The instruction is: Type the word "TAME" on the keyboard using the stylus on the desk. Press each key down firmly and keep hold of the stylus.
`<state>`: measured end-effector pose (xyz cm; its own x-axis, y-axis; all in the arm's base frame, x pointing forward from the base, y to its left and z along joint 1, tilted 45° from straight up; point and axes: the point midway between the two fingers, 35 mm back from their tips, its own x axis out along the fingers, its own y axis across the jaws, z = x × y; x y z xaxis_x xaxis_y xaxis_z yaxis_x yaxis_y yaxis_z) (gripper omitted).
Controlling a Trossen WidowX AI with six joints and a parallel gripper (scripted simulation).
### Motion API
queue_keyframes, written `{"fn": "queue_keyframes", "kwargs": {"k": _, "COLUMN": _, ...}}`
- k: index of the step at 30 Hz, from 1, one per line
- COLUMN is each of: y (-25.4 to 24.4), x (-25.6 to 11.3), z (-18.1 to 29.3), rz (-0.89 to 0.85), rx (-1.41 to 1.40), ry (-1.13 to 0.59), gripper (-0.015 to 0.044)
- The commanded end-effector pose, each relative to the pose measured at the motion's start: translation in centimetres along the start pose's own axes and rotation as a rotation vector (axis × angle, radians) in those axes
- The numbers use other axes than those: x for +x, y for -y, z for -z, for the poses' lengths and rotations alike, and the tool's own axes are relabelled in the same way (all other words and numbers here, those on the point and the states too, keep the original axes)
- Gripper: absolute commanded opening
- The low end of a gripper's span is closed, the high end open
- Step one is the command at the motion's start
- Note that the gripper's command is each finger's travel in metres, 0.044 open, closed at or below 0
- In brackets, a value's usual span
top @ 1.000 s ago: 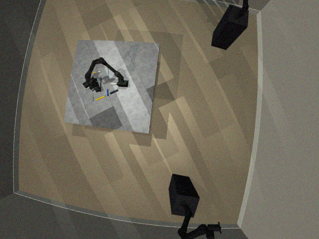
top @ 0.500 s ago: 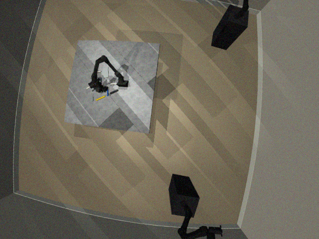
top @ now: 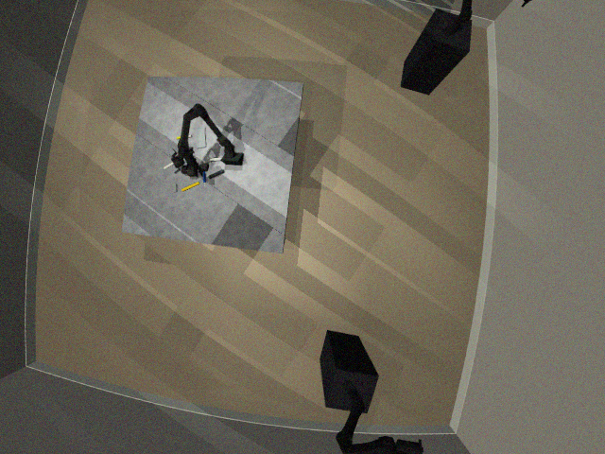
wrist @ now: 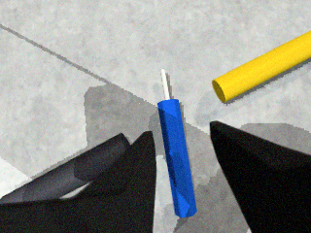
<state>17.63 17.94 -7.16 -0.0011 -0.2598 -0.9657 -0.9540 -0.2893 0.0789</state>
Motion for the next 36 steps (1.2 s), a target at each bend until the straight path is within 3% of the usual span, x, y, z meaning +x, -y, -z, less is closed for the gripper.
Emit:
{"fn": "queue_keyframes", "kwargs": {"k": 1, "y": -0.2, "x": 0.4, "z": 0.2, "rz": -0.005, "rx": -0.007, "ry": 0.002, "gripper": 0.0150}}
{"fn": "queue_keyframes", "kwargs": {"k": 36, "y": -0.4, "x": 2.6, "z": 1.4, "rz": -0.005, "rx": -0.007, "ry": 0.001, "gripper": 0.0150}}
